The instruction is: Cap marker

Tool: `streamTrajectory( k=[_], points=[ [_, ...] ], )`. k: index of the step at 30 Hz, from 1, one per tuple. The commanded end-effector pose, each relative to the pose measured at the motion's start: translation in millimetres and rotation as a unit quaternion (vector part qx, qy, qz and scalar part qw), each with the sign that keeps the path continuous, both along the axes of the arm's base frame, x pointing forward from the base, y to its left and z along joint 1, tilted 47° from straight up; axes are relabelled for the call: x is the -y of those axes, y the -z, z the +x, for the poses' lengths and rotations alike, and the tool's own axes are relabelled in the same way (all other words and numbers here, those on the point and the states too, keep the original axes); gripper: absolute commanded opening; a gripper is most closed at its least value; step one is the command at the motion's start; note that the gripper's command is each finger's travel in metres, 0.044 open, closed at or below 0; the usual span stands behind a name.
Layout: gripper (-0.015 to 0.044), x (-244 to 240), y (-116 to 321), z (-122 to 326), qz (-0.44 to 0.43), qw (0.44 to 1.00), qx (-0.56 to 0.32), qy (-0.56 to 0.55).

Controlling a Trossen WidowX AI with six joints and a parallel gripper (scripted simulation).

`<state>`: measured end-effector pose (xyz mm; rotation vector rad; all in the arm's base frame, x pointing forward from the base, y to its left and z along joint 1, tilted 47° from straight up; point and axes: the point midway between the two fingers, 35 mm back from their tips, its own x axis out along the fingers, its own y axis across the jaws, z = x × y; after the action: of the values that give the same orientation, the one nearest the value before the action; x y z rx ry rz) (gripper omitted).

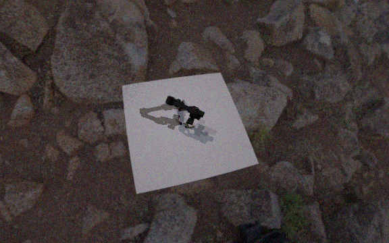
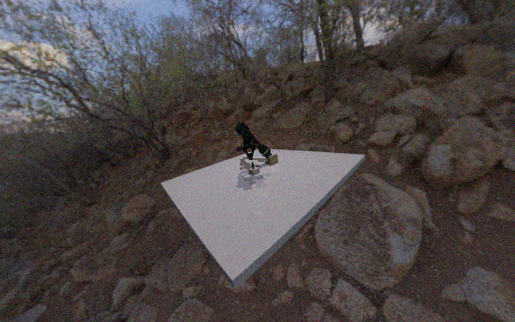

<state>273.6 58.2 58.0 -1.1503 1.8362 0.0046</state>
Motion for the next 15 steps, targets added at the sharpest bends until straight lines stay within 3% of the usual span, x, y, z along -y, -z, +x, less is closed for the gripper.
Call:
streamTrajectory(
  k=[1,15],
  points=[
    [0.0,-4.6,5.2,-2.6,-0.005,1.0,-0.004,0.004],
    [0.0,4.7,13.8,-4.0,-0.005,1.0,-0.004,0.004]
  ],
)
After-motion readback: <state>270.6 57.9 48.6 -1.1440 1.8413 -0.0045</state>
